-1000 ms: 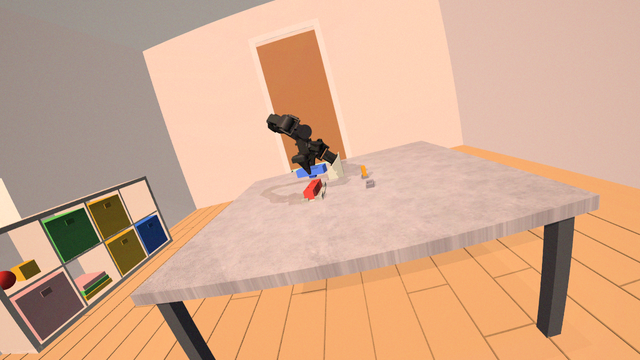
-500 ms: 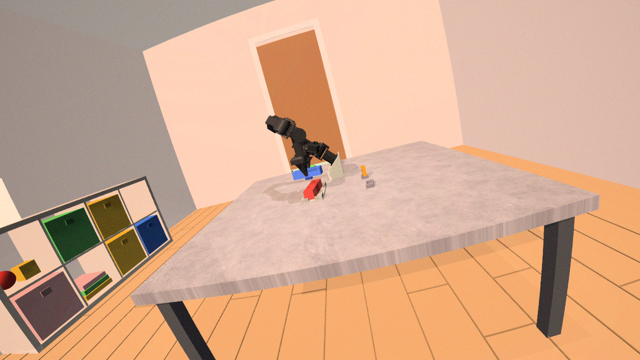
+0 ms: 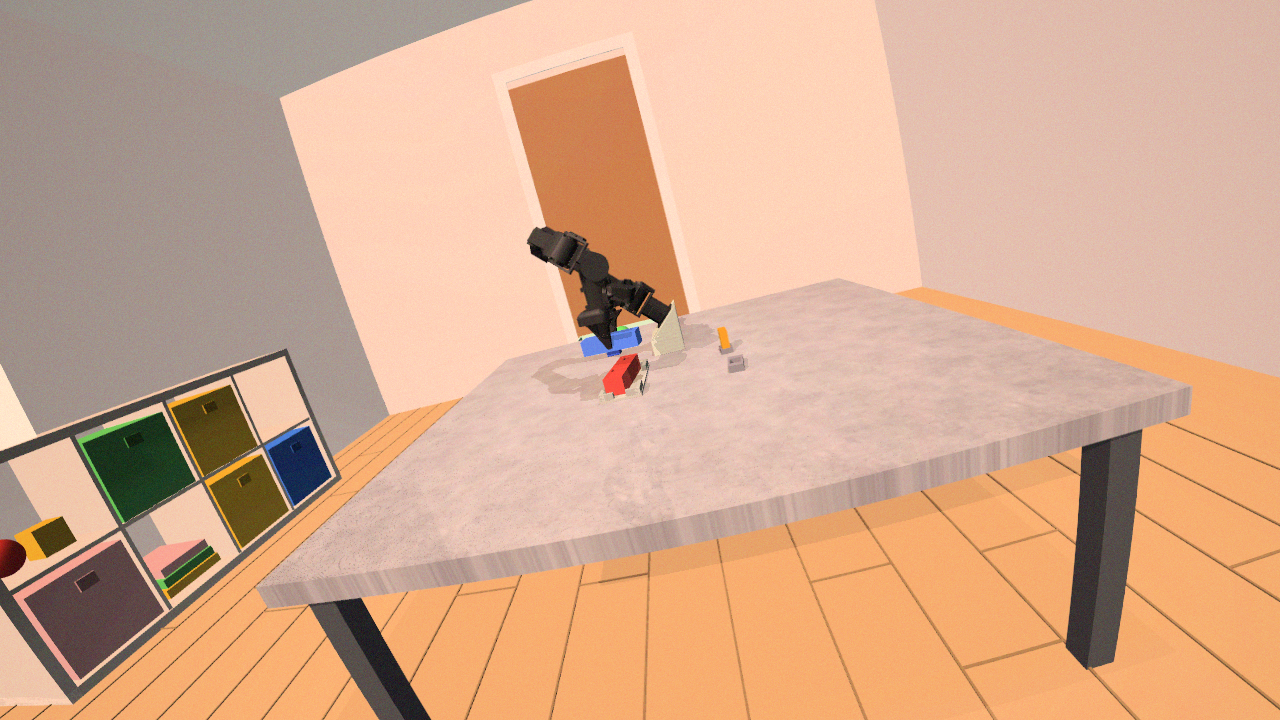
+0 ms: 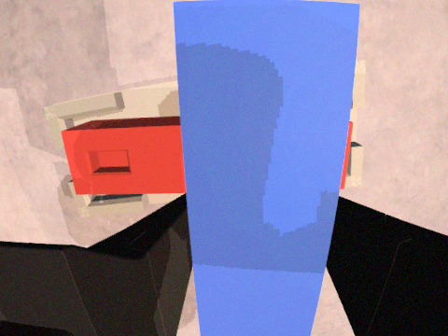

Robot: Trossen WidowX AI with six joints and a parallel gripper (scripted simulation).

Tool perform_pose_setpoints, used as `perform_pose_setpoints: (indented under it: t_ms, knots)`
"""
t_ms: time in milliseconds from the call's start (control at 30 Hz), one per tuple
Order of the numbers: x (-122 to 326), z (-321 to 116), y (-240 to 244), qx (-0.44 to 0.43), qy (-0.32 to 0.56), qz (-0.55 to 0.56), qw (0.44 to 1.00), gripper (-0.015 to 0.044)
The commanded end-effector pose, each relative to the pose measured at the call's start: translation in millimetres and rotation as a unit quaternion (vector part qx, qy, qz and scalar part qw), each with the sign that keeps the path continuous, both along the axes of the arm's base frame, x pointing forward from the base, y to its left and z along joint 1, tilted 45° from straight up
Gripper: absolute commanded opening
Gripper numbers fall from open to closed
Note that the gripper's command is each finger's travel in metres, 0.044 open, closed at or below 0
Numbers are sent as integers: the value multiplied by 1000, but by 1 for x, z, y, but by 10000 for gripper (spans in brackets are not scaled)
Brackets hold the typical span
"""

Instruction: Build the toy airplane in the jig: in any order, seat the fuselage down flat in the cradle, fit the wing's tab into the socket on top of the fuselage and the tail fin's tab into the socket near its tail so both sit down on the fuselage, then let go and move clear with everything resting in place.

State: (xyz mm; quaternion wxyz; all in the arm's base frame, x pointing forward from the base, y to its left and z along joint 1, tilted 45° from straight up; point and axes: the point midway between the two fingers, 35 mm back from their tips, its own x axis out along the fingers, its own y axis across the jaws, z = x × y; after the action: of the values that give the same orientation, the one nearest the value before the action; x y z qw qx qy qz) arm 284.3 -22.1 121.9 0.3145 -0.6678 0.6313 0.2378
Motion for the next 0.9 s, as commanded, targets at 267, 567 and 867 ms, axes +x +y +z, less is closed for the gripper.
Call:
perform_pose_setpoints:
  t_ms: [267, 567, 867]
  knots:
    - [2, -10, -11, -2, 0, 2, 1000, 195]
    - [4, -20, -22, -2, 0, 2, 1000, 195]
    - [4, -27, -29, -3, 0, 2, 1000, 195]
